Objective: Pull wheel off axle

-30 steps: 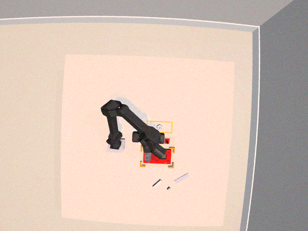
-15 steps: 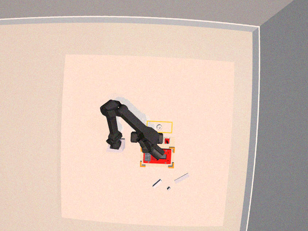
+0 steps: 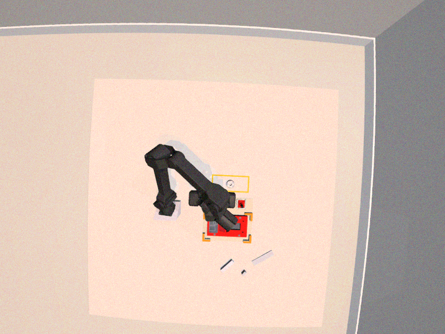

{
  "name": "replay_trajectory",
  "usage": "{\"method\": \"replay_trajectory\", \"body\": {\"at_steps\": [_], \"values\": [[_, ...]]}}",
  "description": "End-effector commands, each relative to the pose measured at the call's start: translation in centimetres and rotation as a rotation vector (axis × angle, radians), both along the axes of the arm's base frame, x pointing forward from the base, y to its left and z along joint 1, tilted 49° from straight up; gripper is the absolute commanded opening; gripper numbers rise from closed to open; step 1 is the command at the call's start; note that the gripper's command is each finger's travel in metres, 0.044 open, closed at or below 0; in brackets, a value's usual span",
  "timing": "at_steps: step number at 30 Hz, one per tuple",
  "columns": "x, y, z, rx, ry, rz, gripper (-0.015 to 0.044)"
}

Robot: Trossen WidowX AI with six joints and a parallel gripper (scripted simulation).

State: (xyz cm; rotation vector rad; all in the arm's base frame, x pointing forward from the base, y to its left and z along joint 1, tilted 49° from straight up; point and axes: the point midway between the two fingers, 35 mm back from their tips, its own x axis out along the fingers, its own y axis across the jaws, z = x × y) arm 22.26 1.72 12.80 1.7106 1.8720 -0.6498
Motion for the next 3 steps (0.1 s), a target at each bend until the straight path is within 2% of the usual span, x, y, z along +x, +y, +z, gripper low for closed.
{"method": "replay_trajectory", "body": {"at_steps": [1,3], "values": [[-0.08,-0.03,-0.01,-0.002,0.000,0.004,0.0440],[-0.08,-0.03,-0.01,-0.002,0.000,0.004,0.0440]]}}
